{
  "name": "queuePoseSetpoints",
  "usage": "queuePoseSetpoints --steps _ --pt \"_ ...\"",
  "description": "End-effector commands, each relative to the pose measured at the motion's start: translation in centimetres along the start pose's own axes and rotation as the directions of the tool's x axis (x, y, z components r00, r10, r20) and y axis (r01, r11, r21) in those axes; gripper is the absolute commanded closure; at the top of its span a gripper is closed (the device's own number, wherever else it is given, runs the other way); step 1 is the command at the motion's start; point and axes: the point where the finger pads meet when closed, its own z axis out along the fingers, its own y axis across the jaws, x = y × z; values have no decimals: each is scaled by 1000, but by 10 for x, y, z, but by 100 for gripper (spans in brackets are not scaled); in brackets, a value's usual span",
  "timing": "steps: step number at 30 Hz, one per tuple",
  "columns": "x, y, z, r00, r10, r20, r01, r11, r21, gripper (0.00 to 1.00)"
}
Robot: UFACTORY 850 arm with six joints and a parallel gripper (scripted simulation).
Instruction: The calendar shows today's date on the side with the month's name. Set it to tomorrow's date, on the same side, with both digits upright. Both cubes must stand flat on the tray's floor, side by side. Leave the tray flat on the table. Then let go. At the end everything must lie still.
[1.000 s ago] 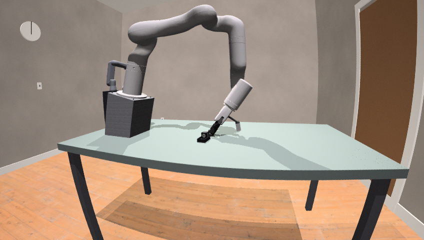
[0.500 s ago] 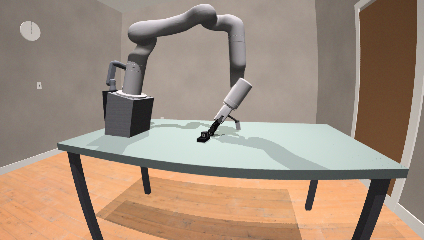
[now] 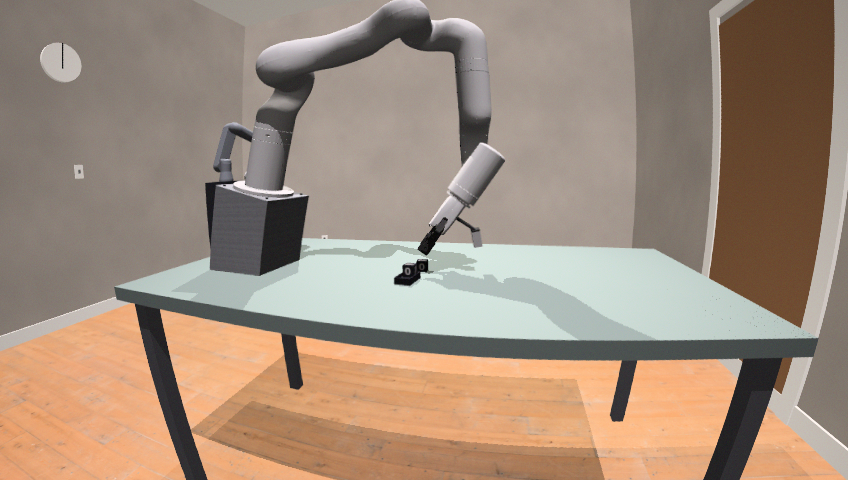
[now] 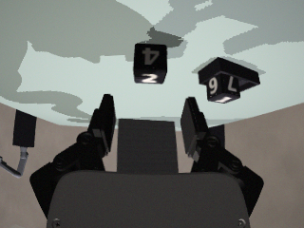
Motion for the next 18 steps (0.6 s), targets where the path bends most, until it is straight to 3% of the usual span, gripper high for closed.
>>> queuePoseSetpoints --steps 1,18 --pt "-8 0 -13 1000 0 -1 0 1000 0 31" --pt "-16 0 -25 1000 0 -11 0 1000 -1 31"
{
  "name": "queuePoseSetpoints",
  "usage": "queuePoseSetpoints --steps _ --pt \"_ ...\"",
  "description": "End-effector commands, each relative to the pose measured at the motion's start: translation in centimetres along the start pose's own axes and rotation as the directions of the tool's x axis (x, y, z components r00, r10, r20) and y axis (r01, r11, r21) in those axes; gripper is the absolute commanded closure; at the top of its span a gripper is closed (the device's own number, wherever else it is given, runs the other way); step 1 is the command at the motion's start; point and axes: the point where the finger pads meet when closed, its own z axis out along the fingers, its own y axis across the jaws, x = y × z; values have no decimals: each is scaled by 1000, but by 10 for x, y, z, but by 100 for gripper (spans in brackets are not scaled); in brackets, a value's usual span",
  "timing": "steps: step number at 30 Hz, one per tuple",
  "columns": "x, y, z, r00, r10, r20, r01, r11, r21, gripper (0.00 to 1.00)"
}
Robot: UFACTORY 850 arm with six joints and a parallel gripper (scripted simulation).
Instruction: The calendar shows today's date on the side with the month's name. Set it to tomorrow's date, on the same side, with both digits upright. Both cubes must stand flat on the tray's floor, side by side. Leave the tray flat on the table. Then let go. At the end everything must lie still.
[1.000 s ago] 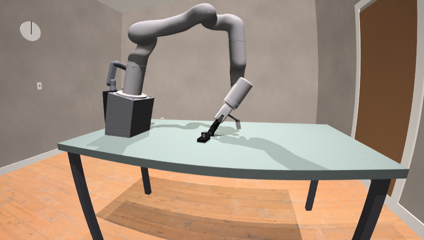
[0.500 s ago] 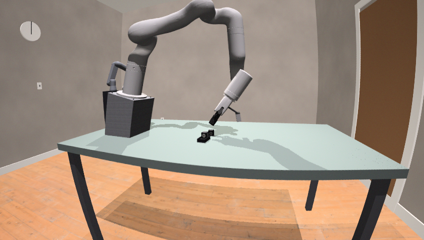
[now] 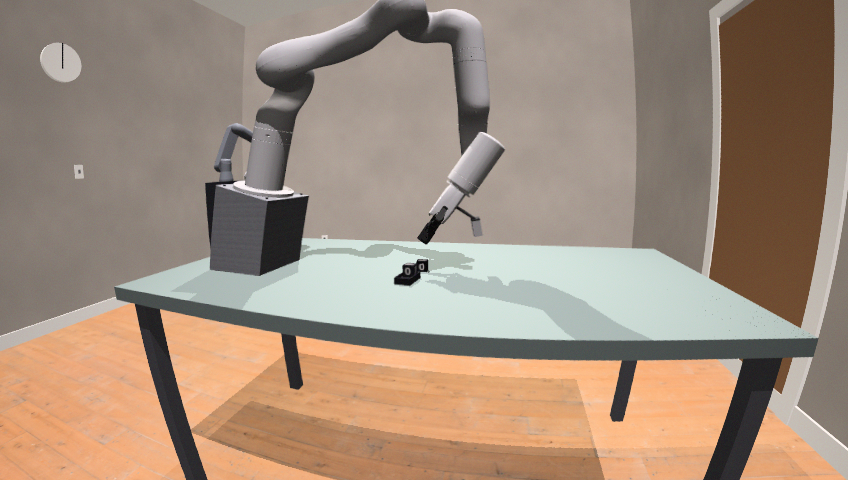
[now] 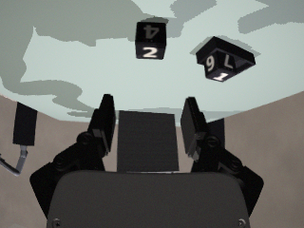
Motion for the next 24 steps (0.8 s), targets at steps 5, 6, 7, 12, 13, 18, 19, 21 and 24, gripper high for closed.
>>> queuePoseSetpoints --steps 5,6,7,12,13,18,19,21,24 --pt "1 1 0 998 2 -59 -2 1000 -6 31" --pt "1 2 1 997 2 -84 -3 1000 -7 31" --pt "1 2 1 994 3 -112 -3 1000 -9 31" --pt "-1 1 0 967 1 -253 -2 1000 -5 31" --pt "-2 1 0 962 1 -273 -1 1000 -3 31" --pt "-6 0 0 954 0 -301 0 1000 0 31" --pt "-6 0 0 954 0 -301 0 1000 0 31" --pt "-6 0 0 954 0 -301 0 1000 0 31" --pt "-6 0 0 954 0 -301 0 1000 0 31"
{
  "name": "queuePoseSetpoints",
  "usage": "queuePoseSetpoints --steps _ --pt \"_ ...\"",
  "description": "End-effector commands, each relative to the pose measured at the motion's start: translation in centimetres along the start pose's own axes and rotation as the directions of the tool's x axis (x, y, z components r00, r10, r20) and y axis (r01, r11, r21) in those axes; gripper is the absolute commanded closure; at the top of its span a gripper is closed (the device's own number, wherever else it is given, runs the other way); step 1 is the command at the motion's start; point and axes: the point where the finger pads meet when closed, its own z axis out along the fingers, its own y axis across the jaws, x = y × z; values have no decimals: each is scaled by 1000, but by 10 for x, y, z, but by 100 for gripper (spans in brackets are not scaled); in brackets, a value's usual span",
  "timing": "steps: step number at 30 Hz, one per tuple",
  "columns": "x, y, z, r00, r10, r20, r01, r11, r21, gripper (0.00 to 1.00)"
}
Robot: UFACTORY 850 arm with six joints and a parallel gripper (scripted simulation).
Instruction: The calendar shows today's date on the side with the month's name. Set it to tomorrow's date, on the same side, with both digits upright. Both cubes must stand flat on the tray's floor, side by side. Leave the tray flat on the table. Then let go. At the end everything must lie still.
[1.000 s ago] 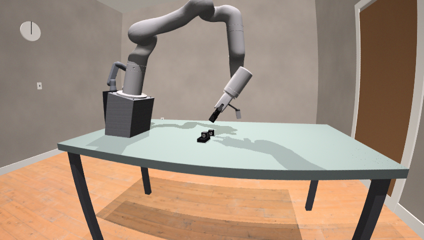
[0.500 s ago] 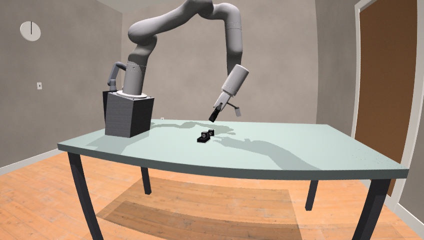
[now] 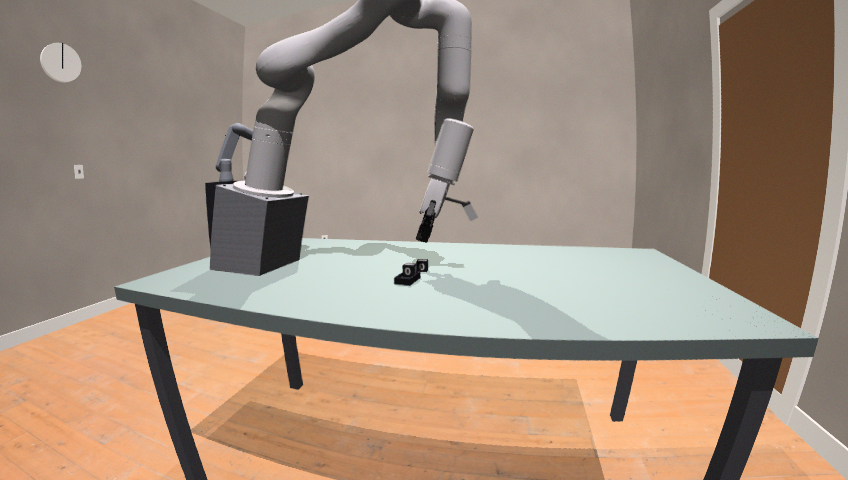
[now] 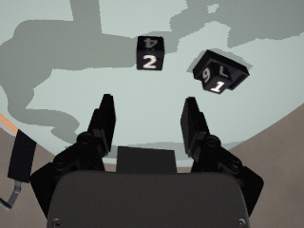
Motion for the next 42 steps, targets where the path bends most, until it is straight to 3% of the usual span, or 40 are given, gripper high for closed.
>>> queuePoseSetpoints --steps 1,18,42 --pt "0 0 -1 1000 0 -5 0 1000 -3 31" --pt "-1 6 0 1000 3 -8 -3 1000 -25 31" --pt "-4 32 0 998 11 -58 -19 991 -130 31"
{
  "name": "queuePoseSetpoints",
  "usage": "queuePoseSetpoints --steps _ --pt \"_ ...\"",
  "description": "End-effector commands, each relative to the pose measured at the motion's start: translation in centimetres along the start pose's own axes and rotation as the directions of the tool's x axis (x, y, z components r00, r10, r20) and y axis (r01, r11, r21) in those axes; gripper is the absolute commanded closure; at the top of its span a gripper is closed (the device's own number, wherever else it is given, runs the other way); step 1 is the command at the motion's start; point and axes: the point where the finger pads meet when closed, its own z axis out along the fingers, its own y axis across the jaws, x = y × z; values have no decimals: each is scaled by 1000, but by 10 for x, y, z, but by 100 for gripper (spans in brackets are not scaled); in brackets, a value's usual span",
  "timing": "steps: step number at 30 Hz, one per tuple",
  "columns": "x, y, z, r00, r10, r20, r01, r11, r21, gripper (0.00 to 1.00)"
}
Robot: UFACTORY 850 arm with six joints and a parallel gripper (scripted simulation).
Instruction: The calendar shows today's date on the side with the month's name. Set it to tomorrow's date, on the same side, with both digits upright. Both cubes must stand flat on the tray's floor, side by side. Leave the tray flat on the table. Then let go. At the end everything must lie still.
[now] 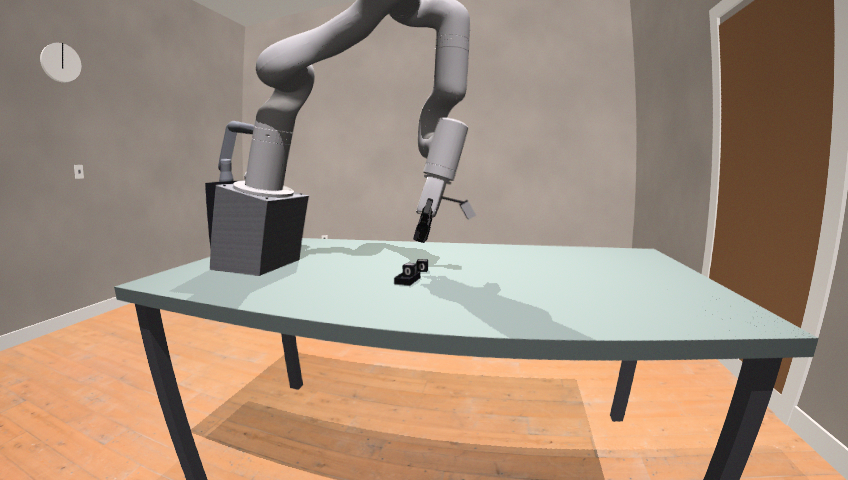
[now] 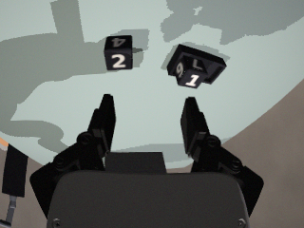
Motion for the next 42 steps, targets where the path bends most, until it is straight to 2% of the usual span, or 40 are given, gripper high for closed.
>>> queuePoseSetpoints --steps 1,14,23,34,42 --pt "1 6 0 1000 4 -29 -5 999 -37 31" --pt "6 17 0 995 7 -99 -15 997 -80 31" --pt "11 18 -1 989 7 -151 -20 996 -85 31" --pt "16 11 -2 975 7 -222 -19 998 -55 31" --pt "16 4 -3 968 8 -249 -15 1000 -27 31"
